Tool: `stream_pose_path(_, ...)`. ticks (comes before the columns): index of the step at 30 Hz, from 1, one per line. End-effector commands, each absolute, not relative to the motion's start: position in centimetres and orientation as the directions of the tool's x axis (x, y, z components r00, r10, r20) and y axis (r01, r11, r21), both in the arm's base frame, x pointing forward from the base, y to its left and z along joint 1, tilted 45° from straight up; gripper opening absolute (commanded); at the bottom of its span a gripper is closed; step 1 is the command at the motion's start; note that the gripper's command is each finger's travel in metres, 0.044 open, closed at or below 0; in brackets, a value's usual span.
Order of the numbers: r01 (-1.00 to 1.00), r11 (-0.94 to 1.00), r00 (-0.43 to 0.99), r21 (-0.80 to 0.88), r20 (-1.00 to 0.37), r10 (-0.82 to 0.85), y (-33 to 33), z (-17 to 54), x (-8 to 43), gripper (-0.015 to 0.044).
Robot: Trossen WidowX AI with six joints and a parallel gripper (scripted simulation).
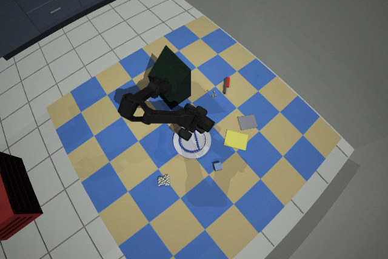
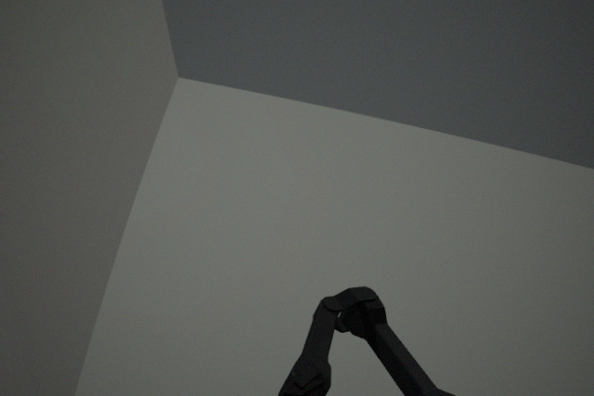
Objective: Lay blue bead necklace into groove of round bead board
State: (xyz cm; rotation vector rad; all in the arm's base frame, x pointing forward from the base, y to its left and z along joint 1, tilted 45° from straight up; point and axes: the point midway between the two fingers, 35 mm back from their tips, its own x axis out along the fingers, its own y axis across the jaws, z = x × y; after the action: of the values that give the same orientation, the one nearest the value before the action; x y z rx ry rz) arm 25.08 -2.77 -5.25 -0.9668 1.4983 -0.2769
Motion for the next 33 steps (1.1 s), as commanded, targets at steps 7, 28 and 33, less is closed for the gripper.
stream_pose_path(7,-0.398,0.618,0.122,-0.678,-0.707,-0.697,-2.76,-5.23,25.10,0.0000)
stream_pose_path(28,-0.405,0.612,0.124,-0.679,-0.704,-0.700,-2.81,-5.51,24.83,0.0000)
stream_pose_path(33,-0.398,0.616,0.127,-0.680,-0.705,-0.697,-2.61,-5.29,24.98,0.0131)
